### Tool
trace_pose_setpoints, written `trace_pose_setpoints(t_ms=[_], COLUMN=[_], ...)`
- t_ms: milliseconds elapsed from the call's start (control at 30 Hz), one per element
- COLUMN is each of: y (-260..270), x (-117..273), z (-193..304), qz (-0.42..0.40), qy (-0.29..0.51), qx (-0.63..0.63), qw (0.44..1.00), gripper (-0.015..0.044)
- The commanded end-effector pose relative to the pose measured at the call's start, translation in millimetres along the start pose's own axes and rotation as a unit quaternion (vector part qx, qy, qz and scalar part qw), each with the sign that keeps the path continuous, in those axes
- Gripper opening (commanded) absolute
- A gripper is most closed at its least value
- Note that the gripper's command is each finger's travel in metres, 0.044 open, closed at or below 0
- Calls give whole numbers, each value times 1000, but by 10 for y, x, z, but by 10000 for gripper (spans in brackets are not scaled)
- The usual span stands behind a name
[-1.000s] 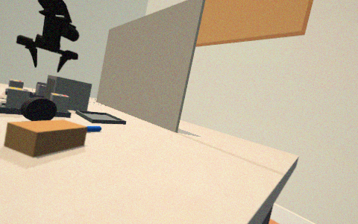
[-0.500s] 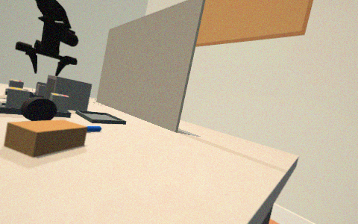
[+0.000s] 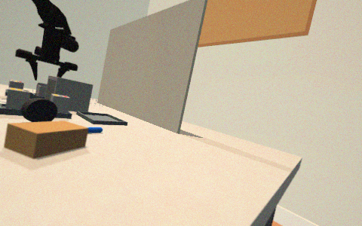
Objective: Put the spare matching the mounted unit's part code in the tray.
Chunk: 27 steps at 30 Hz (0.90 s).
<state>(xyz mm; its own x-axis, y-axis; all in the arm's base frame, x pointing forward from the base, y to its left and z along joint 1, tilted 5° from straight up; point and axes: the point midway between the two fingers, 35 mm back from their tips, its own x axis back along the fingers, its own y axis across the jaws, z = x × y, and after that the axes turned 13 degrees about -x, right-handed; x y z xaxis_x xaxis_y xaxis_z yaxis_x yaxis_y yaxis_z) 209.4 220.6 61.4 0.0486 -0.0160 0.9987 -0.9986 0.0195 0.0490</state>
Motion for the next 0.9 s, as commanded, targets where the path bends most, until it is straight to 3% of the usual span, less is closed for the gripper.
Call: trace_pose_setpoints(t_ms=[0, 867], y=[19, 38], x=[-109, -532], z=[21, 55], qz=[-7, -7], qy=[6, 6], qx=[0, 0], qw=[1000, 1000], gripper=[300, 300])
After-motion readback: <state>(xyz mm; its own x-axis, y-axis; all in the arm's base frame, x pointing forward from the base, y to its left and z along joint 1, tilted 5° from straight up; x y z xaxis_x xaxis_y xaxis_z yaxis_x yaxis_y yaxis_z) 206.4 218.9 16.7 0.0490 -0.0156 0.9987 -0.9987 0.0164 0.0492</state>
